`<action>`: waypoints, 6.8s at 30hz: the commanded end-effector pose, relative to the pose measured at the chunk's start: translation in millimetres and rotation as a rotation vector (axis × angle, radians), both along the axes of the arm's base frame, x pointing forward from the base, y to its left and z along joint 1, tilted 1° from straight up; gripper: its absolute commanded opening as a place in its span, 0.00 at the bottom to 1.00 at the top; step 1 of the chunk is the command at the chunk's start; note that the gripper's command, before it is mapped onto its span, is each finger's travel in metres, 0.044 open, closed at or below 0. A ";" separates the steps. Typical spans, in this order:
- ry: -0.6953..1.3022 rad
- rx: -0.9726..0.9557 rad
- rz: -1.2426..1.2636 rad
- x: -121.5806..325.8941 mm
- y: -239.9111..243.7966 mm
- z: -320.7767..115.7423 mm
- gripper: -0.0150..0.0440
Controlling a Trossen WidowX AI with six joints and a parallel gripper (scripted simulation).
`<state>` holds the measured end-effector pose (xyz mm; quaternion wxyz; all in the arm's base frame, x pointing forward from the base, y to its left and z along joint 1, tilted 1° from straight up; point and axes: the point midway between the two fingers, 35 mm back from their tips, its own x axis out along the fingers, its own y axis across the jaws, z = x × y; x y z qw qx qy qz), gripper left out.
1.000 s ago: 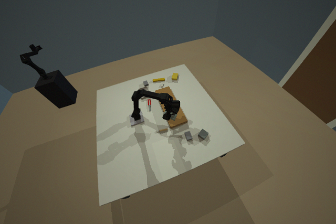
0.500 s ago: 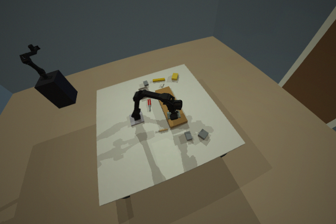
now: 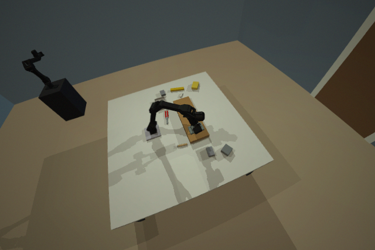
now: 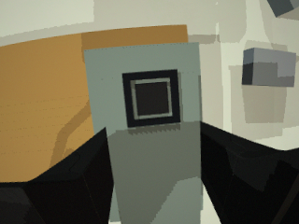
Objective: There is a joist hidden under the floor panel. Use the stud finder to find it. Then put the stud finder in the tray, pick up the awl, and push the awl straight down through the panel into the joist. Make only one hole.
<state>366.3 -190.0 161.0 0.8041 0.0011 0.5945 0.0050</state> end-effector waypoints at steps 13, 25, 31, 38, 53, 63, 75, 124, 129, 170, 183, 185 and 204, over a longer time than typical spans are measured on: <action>-0.005 0.002 0.012 2.7 0.3 -21.6 0.25; -0.005 0.001 0.013 2.9 0.6 -37.9 0.25; -0.005 0.001 0.014 2.7 1.0 -46.1 0.25; -0.005 0.000 0.014 2.7 1.1 -52.5 0.25; -0.004 0.000 0.015 2.6 1.6 -70.6 0.25; -0.005 0.003 0.015 2.1 39.4 -70.5 0.25; -0.005 0.007 0.015 1.4 87.1 -70.1 0.25; -0.005 0.022 0.015 -2.1 282.3 -65.8 0.25; -0.005 0.024 0.015 -2.5 302.2 -65.1 0.25; -0.004 0.031 0.015 -4.3 390.3 -61.5 0.25; -0.005 0.027 0.015 -3.2 338.6 -63.7 0.25; -0.005 0.026 0.015 -3.1 330.7 -64.0 0.25; -0.005 0.020 0.015 -1.5 255.0 -66.7 0.25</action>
